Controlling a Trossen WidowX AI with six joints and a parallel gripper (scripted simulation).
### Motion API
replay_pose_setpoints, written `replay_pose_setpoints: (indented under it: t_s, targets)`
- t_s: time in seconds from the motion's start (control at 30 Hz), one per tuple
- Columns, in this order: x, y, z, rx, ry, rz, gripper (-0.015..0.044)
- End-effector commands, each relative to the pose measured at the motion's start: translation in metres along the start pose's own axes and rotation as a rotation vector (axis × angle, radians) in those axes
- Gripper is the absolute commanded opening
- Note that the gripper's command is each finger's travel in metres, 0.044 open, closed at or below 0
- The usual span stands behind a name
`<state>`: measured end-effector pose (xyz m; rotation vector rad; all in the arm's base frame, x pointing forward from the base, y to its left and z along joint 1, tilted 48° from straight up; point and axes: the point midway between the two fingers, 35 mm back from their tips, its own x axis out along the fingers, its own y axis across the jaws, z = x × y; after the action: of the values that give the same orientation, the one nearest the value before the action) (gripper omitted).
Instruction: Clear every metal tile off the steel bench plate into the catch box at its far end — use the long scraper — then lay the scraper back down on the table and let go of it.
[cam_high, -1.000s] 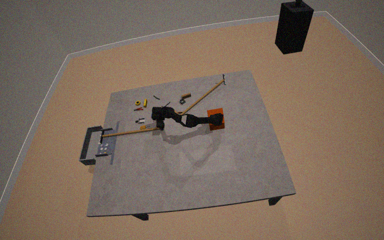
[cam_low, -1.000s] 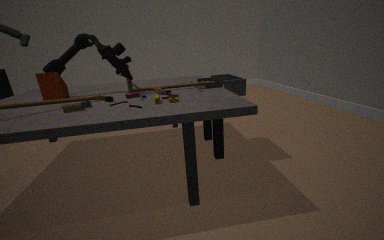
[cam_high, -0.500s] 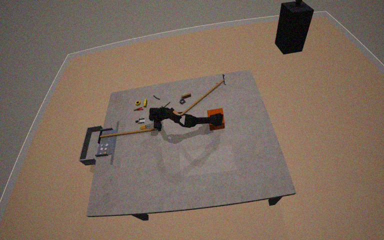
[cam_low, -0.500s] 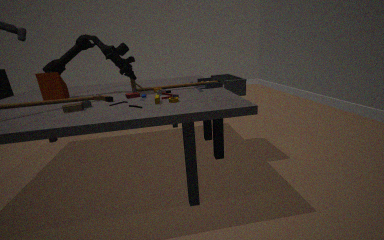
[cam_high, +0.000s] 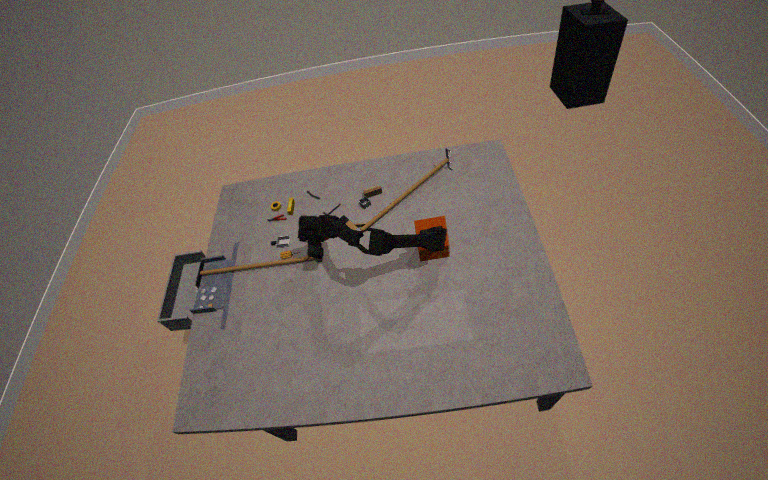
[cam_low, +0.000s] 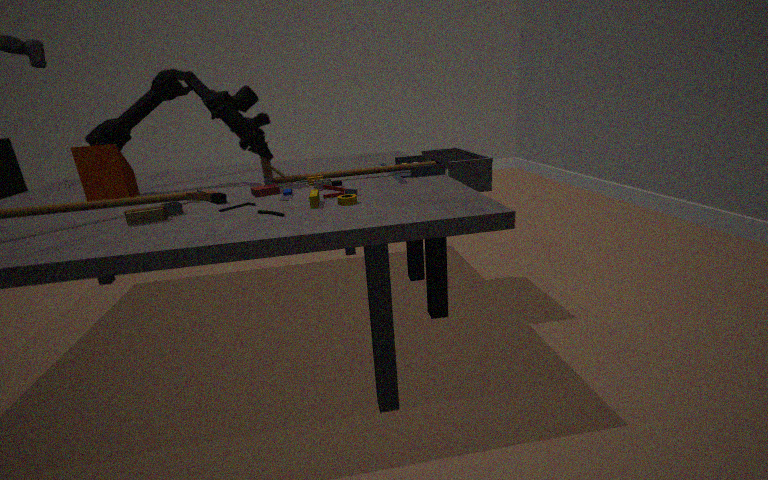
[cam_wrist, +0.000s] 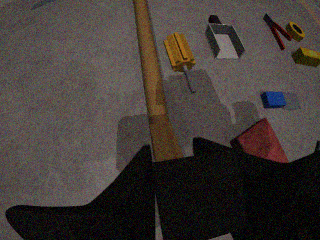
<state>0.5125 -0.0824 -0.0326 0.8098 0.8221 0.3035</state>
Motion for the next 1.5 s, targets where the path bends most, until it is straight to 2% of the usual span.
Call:
replay_pose_setpoints:
  t_s: [0.0,1.47]
  targets:
    - [-0.001,0.0,0.001,-0.002,-0.003,0.001,0.0]
    - [-0.038,-0.01,-0.036,-0.002,-0.005,-0.008,0.0]
